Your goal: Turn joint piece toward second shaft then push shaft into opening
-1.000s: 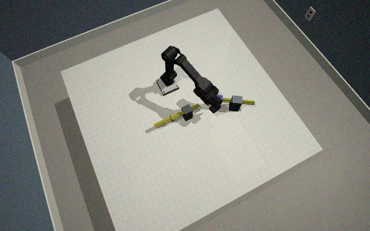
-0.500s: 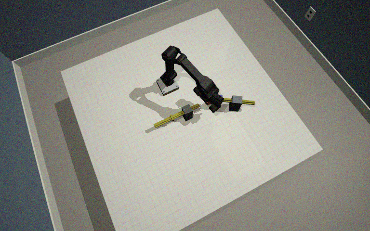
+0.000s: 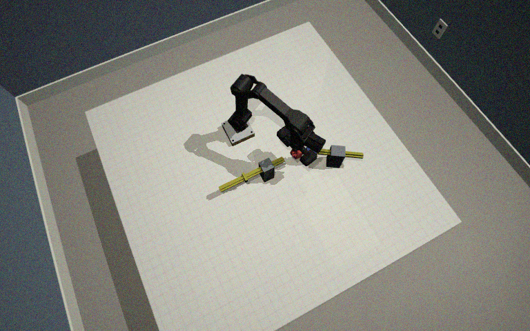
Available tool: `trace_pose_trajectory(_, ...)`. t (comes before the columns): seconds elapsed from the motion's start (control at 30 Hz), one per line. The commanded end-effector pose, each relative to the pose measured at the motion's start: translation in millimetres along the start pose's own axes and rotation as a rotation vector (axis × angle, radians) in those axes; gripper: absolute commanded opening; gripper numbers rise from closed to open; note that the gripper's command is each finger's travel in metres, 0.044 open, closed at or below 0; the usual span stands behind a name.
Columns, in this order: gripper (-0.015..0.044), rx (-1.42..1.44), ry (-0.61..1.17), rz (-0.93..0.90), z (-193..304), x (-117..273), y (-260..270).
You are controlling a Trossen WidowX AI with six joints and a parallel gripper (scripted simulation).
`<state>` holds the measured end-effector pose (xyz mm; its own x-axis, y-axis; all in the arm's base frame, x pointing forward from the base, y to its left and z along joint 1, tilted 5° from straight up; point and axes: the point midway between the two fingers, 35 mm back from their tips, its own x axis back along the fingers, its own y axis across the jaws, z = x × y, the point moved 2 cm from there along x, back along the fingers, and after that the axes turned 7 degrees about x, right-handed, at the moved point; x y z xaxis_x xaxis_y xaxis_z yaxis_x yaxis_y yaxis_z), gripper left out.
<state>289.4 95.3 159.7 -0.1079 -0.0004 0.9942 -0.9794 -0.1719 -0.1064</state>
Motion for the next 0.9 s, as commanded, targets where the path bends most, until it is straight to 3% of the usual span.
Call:
trace_pose_trajectory(0.0, 0.0440, -0.022, -0.001, 0.002, 0, 2, 0)
trace_pose_trajectory(0.87, 0.0440, -0.890, -0.059, 0.094, -1, 101, -1)
